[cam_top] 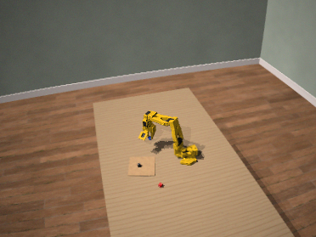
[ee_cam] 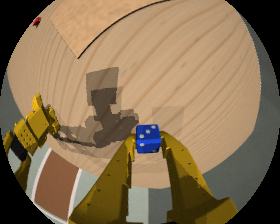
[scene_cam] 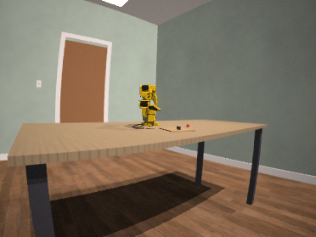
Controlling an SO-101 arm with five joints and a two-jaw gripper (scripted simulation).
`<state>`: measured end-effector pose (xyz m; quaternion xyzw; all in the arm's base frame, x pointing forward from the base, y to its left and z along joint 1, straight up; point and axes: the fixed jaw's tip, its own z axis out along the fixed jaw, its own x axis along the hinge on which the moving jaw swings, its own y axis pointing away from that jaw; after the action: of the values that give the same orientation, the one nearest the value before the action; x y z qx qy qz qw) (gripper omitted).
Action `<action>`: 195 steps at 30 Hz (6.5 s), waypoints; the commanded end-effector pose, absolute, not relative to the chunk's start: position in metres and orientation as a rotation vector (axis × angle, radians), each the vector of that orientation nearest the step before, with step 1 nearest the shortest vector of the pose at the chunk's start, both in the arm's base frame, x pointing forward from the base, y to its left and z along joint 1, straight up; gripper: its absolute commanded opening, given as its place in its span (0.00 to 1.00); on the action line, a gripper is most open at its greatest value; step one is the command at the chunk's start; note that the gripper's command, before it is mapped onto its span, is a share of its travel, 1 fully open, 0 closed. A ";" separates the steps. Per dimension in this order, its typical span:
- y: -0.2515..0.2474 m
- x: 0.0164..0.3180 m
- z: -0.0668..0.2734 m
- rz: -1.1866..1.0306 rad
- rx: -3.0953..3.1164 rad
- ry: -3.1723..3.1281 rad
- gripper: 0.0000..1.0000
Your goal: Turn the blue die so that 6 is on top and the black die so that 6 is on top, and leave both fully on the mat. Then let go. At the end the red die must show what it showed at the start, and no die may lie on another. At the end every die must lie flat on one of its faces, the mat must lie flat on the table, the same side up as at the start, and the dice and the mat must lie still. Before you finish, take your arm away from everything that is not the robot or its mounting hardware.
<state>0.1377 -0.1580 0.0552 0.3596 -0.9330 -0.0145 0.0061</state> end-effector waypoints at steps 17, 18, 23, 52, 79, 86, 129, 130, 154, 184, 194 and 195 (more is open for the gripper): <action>-0.119 0.100 0.055 0.064 1.092 -2.961 0.00; -0.119 0.100 0.055 0.064 1.091 -2.961 0.00; -0.119 0.100 0.054 0.064 1.091 -2.961 0.00; -0.117 0.097 0.052 0.061 1.055 -2.974 0.00; -0.118 0.097 0.044 0.061 1.055 -2.974 0.00; -0.118 0.097 0.040 0.061 1.055 -2.974 0.00; -0.118 0.097 0.027 0.061 1.055 -2.974 0.00; -0.118 0.097 0.026 0.061 1.055 -2.974 0.00; -0.118 0.097 0.016 0.061 1.055 -2.974 0.00; -0.118 0.098 0.009 0.061 1.055 -2.974 0.00; -0.118 0.098 0.009 0.061 1.055 -2.974 0.00; -0.118 0.098 0.009 0.061 1.055 -2.974 0.00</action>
<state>0.0968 -0.1165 0.0080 0.3404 -0.9402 0.0128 -0.0039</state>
